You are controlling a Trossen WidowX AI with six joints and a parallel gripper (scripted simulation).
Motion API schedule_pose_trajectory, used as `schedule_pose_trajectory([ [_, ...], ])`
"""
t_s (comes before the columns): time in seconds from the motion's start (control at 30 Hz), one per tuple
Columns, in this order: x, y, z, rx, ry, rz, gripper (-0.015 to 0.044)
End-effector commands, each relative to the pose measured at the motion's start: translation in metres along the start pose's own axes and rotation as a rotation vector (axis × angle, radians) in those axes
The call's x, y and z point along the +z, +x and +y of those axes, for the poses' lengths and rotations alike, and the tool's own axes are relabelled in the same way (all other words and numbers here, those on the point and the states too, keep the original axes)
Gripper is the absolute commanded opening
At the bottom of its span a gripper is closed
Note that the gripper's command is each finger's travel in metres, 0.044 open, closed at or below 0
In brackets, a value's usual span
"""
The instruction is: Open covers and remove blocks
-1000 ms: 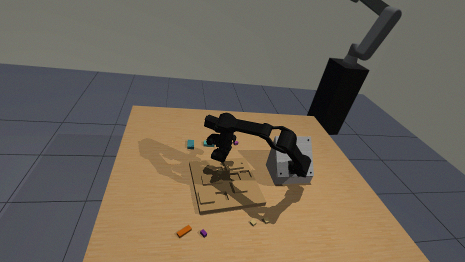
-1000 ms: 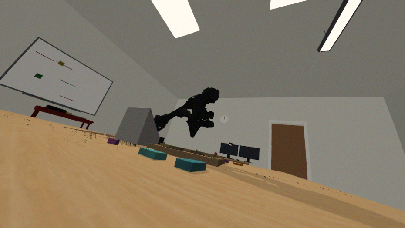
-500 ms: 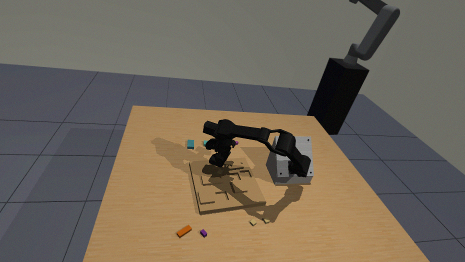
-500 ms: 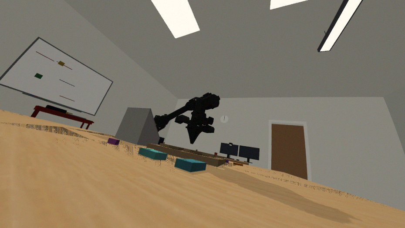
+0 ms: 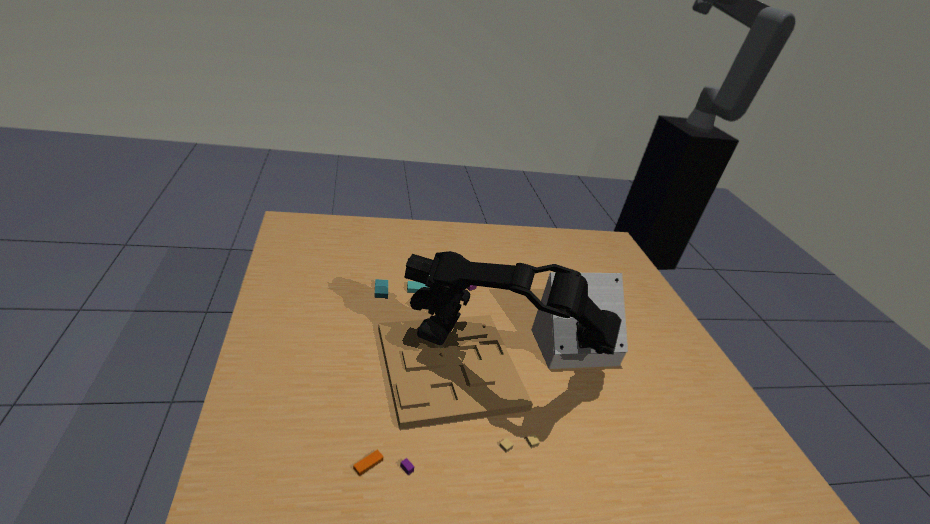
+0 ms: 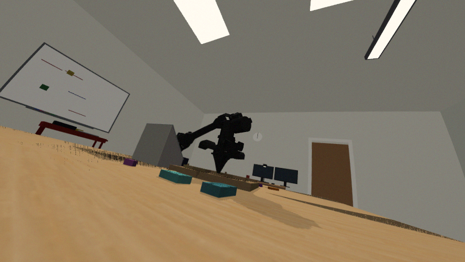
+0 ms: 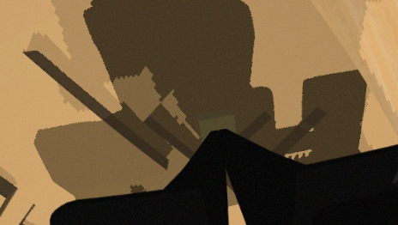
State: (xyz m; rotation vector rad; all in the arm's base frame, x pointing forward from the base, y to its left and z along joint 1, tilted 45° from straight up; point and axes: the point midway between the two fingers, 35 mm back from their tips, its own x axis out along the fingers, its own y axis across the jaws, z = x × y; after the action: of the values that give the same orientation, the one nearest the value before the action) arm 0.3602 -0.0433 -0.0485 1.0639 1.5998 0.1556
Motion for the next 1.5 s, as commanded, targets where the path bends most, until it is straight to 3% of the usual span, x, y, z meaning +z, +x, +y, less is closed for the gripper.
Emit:
schedule_pose_trajectory([
  [0.0,-0.002,0.005,0.000,0.003,0.009,0.006,0.0000],
  [1.17,0.009,0.000,0.004,0.003,0.000,0.006,0.0000],
  [1.33,0.010,-0.019,0.003,0.002,0.006,0.005,0.0131],
  [1.47,0.010,-0.044,0.003,0.001,0.002,0.005,0.0144],
])
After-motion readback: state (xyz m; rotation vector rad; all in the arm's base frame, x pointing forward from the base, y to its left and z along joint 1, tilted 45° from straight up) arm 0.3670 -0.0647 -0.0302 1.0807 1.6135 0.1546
